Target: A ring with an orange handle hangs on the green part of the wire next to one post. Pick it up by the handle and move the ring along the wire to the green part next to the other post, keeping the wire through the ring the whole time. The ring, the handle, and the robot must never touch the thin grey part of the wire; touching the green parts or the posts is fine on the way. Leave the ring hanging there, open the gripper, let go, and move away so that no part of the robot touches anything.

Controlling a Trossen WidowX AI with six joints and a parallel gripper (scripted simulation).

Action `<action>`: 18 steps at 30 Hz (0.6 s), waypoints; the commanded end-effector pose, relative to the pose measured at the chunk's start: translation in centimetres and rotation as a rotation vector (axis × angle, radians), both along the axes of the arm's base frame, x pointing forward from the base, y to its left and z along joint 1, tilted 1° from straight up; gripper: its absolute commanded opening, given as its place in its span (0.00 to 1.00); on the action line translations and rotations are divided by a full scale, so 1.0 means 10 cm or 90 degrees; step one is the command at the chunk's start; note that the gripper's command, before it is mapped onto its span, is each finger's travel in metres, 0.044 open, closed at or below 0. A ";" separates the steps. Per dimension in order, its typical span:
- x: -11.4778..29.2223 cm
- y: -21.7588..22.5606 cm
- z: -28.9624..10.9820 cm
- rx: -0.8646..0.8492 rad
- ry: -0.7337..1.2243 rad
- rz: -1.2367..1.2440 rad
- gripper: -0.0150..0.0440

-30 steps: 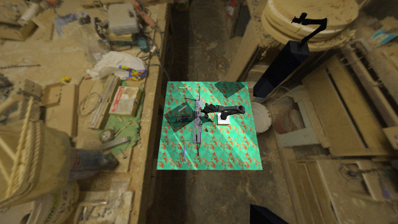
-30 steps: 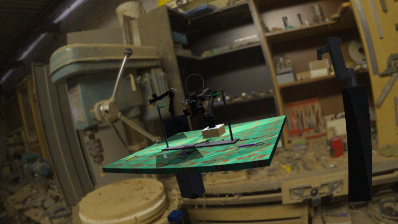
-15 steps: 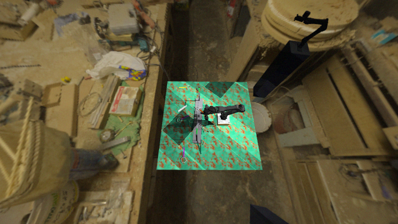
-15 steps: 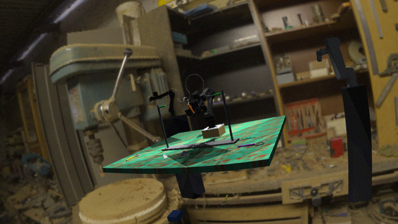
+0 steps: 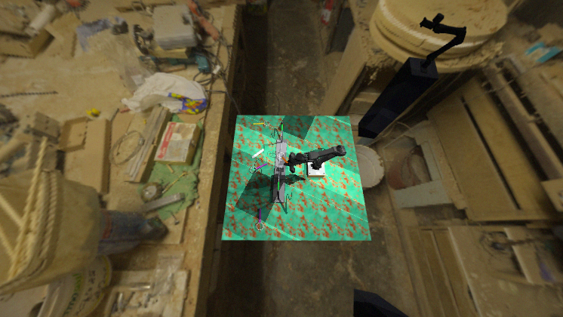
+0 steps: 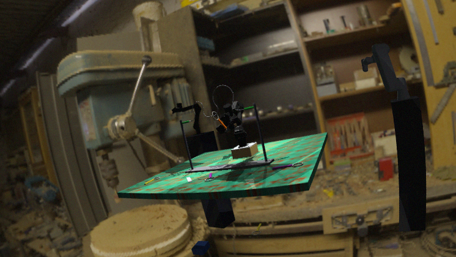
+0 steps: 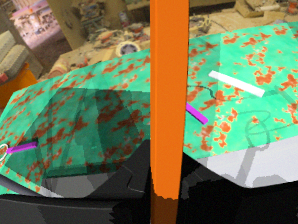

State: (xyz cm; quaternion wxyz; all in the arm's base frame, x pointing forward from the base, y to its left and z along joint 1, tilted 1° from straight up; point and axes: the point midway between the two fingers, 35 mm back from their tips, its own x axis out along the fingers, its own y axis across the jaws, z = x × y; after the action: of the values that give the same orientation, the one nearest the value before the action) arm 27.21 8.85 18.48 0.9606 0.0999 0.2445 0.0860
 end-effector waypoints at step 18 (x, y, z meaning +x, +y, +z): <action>-0.08 0.64 0.36 0.295 0.038 0.002 0.00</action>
State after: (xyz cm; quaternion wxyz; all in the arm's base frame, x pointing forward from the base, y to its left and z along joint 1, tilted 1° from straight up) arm 26.34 14.44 21.26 0.9147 0.2902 0.2486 0.1313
